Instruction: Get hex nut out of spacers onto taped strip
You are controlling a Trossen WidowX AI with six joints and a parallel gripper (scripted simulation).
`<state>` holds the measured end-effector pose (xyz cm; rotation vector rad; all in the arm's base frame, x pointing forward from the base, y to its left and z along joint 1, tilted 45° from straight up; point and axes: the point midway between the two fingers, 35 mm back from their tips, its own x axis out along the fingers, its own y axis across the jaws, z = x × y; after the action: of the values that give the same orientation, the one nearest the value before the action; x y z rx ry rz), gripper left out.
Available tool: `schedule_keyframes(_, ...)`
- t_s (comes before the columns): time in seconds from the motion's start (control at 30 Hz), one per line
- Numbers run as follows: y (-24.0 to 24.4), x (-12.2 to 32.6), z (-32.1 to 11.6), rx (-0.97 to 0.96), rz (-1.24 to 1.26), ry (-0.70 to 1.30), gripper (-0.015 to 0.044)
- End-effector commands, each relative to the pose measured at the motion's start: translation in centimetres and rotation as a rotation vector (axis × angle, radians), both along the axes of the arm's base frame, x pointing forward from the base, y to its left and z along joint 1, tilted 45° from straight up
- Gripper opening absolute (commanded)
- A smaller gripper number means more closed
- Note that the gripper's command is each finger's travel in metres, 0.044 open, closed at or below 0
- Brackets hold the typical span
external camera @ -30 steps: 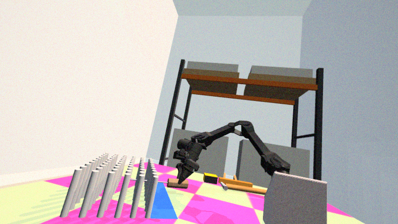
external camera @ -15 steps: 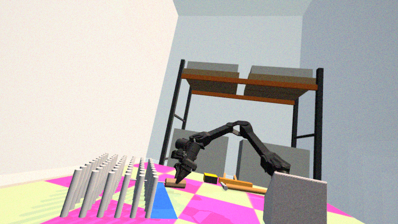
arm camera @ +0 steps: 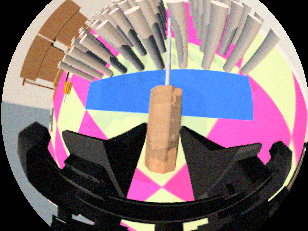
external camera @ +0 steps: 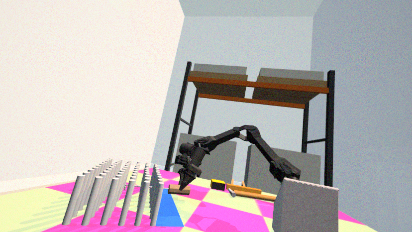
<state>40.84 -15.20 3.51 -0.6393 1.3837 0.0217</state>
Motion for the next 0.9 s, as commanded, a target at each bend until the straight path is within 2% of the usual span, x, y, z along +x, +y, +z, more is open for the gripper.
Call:
schedule_keyframes(0.0, 0.1, 0.3, -0.1, 0.000, -0.002, -0.002, 0.0000)
schedule_keyframes(0.87, -0.2, 1.3, -1.1, 0.000, -0.001, -0.002, 0.0000)
